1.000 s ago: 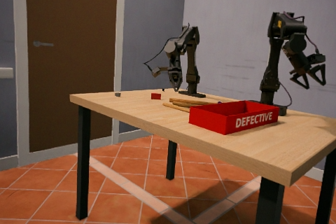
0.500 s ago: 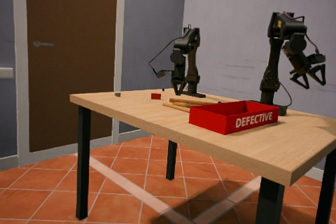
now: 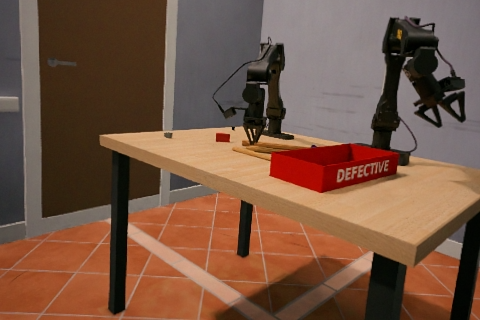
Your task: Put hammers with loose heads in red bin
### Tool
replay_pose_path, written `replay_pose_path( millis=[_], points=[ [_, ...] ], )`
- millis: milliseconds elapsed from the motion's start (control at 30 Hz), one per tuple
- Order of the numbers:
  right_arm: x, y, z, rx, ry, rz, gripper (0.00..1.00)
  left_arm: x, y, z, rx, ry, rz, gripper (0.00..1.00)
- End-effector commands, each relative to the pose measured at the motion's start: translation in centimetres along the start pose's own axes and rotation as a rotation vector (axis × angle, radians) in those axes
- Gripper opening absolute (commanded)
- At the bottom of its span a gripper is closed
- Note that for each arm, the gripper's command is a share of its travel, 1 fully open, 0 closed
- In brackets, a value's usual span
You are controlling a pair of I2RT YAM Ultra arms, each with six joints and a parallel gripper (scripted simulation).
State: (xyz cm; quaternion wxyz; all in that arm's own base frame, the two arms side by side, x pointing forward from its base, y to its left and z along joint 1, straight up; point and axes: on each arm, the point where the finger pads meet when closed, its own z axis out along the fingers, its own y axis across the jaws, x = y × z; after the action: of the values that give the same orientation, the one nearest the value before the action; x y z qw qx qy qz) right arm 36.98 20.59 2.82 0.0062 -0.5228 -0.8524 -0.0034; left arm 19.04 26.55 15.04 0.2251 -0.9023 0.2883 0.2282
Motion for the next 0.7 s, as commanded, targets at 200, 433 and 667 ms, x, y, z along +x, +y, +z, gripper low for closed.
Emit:
replay_pose_path(
  millis=[200,433,667],
  points=[
    [-0.2,0.2,1.1,-0.003,-0.014,0.001,0.5,-0.3,-0.3,-0.3,0.014,-0.007,-0.008,1.0],
    [-0.3,0.2,2.2,-0.003,-0.014,0.001,0.5,-0.3,-0.3,-0.3,0.014,-0.007,-0.008,1.0],
    [-0.3,0.2,2.3,-0.003,-0.014,0.001,0.42,-0.3,-0.3,-0.3,0.014,-0.007,-0.008,1.0]
  ],
)
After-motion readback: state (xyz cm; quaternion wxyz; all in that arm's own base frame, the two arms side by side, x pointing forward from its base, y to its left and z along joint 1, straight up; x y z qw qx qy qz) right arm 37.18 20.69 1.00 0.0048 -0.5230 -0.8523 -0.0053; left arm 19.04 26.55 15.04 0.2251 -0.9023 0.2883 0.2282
